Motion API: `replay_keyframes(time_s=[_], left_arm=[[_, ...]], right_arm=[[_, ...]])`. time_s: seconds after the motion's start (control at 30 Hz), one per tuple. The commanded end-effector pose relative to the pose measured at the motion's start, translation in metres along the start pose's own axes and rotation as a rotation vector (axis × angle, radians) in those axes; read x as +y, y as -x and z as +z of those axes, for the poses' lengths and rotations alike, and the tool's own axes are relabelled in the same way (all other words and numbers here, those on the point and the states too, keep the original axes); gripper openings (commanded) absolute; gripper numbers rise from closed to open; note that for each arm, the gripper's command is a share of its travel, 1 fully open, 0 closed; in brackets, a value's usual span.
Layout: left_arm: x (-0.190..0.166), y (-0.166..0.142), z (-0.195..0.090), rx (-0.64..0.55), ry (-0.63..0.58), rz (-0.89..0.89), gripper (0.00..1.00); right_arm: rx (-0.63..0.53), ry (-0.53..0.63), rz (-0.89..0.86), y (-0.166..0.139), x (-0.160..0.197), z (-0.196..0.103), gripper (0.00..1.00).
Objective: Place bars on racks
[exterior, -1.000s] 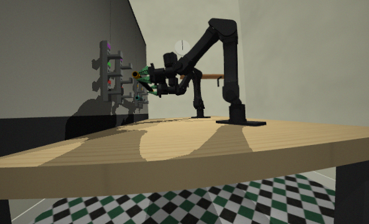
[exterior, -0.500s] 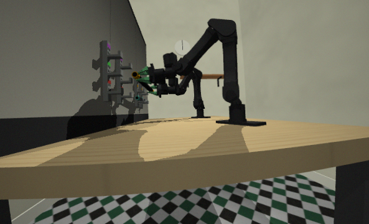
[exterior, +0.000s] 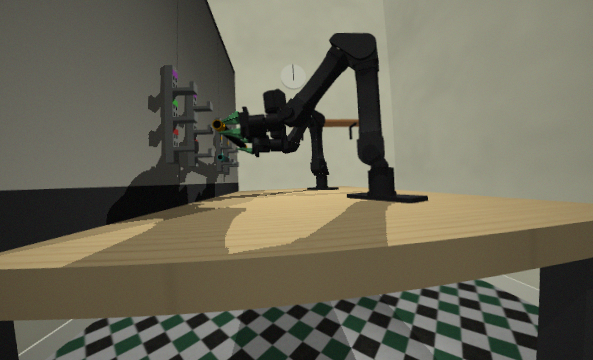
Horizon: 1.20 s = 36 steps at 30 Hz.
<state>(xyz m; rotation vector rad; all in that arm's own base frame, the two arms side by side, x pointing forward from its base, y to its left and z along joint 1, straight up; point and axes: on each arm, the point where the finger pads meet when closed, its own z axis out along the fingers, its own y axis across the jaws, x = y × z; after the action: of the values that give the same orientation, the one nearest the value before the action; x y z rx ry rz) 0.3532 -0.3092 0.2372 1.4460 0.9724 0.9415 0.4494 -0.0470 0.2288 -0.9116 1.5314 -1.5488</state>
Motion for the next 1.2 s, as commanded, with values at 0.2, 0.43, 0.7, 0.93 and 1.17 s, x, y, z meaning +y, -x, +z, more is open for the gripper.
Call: replay_keyframes(time_s=[0.2, 0.43, 0.7, 0.93, 1.17], left_arm=[[0.0120, 0.0011, -0.0007, -0.010, 0.080, -0.036, 0.41], [0.0120, 0.0011, -0.0007, -0.010, 0.080, -0.036, 0.56], [0.0120, 0.0010, -0.0007, -0.009, 0.080, -0.036, 0.69], [0.0120, 0.0010, -0.0007, -0.009, 0.080, -0.036, 0.85], [0.0120, 0.0010, -0.0007, -0.009, 0.080, -0.036, 1.00]], right_arm=[[0.007, 0.027, -0.023, -0.0044, 0.0116, -0.0023, 0.00], [0.007, 0.027, -0.023, -0.0045, 0.0162, -0.0024, 0.00], [0.007, 0.027, -0.023, -0.0045, 0.0196, -0.0025, 0.00], [0.007, 0.027, -0.023, -0.0045, 0.0195, -0.0025, 0.00], [0.007, 0.027, -0.023, -0.0045, 0.0194, -0.0025, 0.00]])
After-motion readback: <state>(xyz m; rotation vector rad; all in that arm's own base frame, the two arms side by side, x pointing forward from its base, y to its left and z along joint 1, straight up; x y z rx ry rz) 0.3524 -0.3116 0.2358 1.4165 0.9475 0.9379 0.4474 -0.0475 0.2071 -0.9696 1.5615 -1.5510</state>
